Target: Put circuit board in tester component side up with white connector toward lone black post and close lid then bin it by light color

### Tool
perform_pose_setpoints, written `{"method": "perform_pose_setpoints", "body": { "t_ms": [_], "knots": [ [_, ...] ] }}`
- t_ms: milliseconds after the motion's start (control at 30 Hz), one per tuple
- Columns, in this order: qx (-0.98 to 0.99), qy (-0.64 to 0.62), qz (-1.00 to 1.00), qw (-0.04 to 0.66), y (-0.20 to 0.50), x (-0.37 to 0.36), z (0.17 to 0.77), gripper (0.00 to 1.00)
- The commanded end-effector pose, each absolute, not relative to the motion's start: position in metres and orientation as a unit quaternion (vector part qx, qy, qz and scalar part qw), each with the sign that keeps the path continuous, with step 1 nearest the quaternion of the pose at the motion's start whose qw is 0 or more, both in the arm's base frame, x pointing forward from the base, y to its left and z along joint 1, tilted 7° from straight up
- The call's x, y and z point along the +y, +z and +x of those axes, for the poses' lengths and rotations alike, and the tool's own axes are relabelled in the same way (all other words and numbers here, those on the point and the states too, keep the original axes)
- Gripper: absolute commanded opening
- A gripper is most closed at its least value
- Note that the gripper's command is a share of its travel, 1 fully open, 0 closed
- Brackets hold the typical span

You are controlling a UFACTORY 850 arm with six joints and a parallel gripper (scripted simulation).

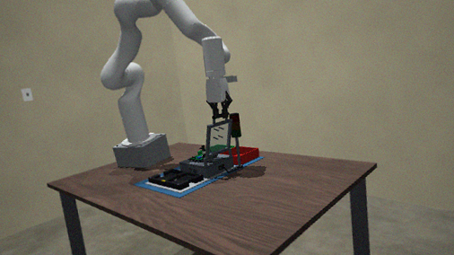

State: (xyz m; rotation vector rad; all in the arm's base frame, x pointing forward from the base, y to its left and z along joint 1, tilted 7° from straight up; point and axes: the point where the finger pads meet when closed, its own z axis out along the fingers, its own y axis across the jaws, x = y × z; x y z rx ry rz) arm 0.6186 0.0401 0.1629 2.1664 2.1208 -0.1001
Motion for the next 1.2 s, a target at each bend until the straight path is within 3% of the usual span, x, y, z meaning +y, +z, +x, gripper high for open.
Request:
{"method": "perform_pose_setpoints", "body": {
  "t_ms": [0,200,233,1167],
  "knots": [
    [0.698,-0.032,0.713,0.055,0.1620,0.0401,0.6197,0.52],
    [0.698,-0.032,0.713,0.055,0.1620,0.0401,0.6197,0.52],
    [0.698,-0.032,0.713,0.055,0.1620,0.0401,0.6197,0.00],
    [0.698,-0.032,0.713,0.055,0.1620,0.0401,0.6197,0.00]
  ]
}}
